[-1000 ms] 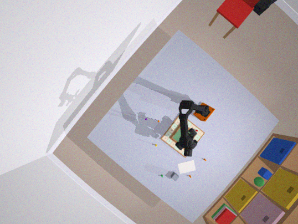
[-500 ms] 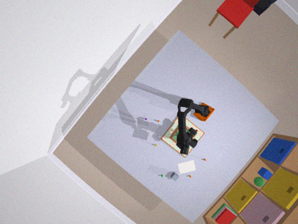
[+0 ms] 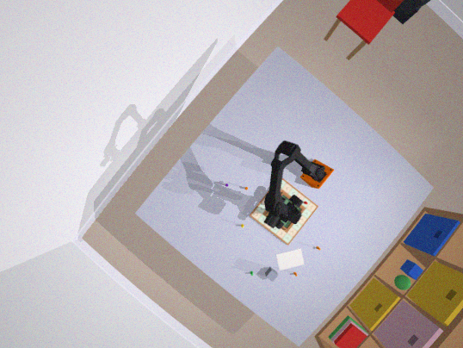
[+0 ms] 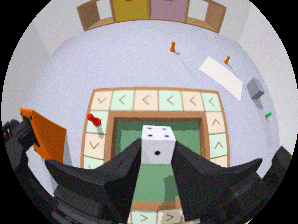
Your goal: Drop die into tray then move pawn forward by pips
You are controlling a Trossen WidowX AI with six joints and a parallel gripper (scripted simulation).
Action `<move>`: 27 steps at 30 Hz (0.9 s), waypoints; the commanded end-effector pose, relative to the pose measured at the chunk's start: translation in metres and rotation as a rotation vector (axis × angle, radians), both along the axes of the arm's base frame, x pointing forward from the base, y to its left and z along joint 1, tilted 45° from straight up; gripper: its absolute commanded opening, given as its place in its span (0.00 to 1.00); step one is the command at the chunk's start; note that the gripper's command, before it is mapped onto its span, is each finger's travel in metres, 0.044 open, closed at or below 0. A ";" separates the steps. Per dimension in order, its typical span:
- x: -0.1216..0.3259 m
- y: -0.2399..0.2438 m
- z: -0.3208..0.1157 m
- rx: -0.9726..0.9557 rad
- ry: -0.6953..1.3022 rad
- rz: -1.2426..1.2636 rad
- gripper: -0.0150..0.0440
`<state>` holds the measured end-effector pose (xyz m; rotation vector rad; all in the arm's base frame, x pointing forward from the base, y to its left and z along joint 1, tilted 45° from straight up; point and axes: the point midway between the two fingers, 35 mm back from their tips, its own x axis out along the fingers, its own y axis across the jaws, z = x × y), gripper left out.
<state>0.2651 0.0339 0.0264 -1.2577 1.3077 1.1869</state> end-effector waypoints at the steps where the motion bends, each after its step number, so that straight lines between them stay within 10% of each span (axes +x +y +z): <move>1: -0.002 0.000 0.000 0.126 -0.037 0.025 0.25; 27: 0.005 0.003 0.041 0.163 -0.056 0.028 0.25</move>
